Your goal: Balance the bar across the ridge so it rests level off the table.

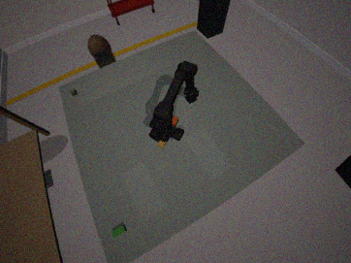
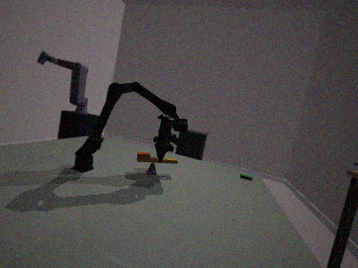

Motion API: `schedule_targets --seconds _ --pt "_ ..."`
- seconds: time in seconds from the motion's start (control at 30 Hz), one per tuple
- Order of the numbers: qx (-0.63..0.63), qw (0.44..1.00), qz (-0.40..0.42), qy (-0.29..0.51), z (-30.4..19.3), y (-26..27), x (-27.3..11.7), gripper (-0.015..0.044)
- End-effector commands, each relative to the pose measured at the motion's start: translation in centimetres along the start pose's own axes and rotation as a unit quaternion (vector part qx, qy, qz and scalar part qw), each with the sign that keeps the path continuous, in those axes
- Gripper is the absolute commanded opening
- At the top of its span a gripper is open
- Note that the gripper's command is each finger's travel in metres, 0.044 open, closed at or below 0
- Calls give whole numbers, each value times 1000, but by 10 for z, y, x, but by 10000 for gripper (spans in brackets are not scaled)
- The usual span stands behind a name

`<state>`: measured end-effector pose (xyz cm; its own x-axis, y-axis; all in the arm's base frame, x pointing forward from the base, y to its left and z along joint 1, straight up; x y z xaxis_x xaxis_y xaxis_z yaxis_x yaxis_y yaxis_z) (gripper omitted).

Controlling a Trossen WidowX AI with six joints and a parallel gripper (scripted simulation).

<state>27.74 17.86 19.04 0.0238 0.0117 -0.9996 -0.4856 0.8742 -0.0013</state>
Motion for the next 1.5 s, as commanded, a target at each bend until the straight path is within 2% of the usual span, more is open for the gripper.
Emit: schedule_targets --seconds 0.0,1.47 --pt "1 1000 2 0 0 0 0 0" --pt "1 1000 2 0 0 0 4 0"
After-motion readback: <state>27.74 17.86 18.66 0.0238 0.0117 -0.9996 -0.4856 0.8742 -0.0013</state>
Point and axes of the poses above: the point midway between the two fingers, 35 mm back from their tips, its own x axis out along the fingers, its own y axis across the jaws, z = x × y, the point moved 8 cm from there along -x, back along the fingers, and after that the axes turned 4 degrees about x, right-handed, at the moved point
